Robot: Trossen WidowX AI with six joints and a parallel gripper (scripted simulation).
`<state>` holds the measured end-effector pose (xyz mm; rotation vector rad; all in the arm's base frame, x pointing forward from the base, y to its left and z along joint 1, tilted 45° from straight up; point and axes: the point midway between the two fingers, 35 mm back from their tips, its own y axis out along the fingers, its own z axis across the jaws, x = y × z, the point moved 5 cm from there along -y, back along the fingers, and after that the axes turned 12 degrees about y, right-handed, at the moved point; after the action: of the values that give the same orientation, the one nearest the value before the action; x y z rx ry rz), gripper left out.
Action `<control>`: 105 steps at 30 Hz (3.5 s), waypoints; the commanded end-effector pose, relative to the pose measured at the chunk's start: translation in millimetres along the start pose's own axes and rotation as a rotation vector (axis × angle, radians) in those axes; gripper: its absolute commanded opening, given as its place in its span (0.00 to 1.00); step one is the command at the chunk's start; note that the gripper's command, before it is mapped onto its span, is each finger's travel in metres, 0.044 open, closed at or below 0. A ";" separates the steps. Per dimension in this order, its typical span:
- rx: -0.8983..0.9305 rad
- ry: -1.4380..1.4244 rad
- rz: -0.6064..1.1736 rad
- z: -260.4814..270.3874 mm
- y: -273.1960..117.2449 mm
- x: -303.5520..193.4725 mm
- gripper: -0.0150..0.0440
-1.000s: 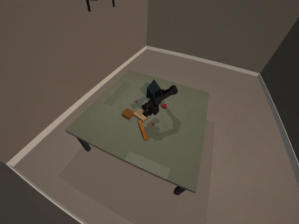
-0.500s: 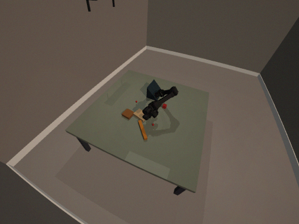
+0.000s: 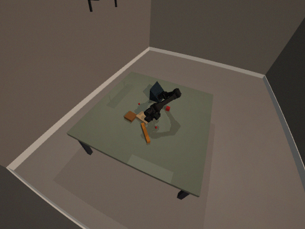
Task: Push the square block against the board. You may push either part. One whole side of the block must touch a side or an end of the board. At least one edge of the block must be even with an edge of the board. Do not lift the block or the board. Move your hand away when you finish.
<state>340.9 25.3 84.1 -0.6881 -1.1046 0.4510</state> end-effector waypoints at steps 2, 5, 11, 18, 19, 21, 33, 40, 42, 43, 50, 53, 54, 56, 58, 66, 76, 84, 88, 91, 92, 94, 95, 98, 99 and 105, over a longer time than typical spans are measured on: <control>0.002 0.002 0.008 -1.6 1.1 -7.7 0.25; 0.001 0.002 0.008 -2.4 1.1 -10.7 0.25; 0.001 0.002 0.009 -4.2 1.0 -16.6 0.25; 0.001 0.002 0.009 -6.2 0.9 -23.5 0.25; 0.001 0.002 0.009 -6.5 0.9 -24.5 0.25; 0.001 0.002 0.010 -7.1 0.9 -26.4 0.25; 0.000 0.002 0.011 -11.0 0.7 -38.1 0.25; 0.000 0.002 0.011 -13.4 0.6 -44.9 0.25; 0.000 0.002 0.011 -14.1 0.6 -46.8 0.25; 0.000 0.002 0.011 -14.4 0.6 -47.8 0.25; 0.000 0.002 0.011 -14.3 0.6 -43.5 0.25; 0.000 0.002 0.011 -13.8 0.6 -38.7 0.25; 0.000 0.002 0.011 -13.7 0.6 -37.2 0.25; 0.000 0.002 0.011 -13.3 0.7 -34.0 0.25; 0.000 0.002 0.010 -12.9 0.7 -30.8 0.25; 0.001 0.002 0.009 -10.9 0.9 -18.1 0.25; 0.002 0.001 0.006 -7.6 1.2 -2.1 0.25; -0.001 0.000 0.009 -8.4 -19.3 -0.1 0.25; 0.002 0.001 0.007 -7.5 -53.6 -0.4 0.25; 0.002 0.005 0.007 -7.6 -53.7 -0.7 0.25; 0.002 0.014 0.008 -7.9 -53.7 -1.9 0.25; 0.000 0.053 0.009 -9.2 -54.0 -6.5 0.25; -0.001 0.082 0.010 -10.1 -54.2 -10.0 0.25; -0.005 0.180 0.013 -13.0 -54.9 -21.7 0.25; -0.006 0.213 0.014 -13.8 -55.2 -25.6 0.25; -0.013 0.407 0.018 -17.9 -56.3 -49.0 0.25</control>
<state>341.5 -46.4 94.7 -0.7545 -0.7943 0.3224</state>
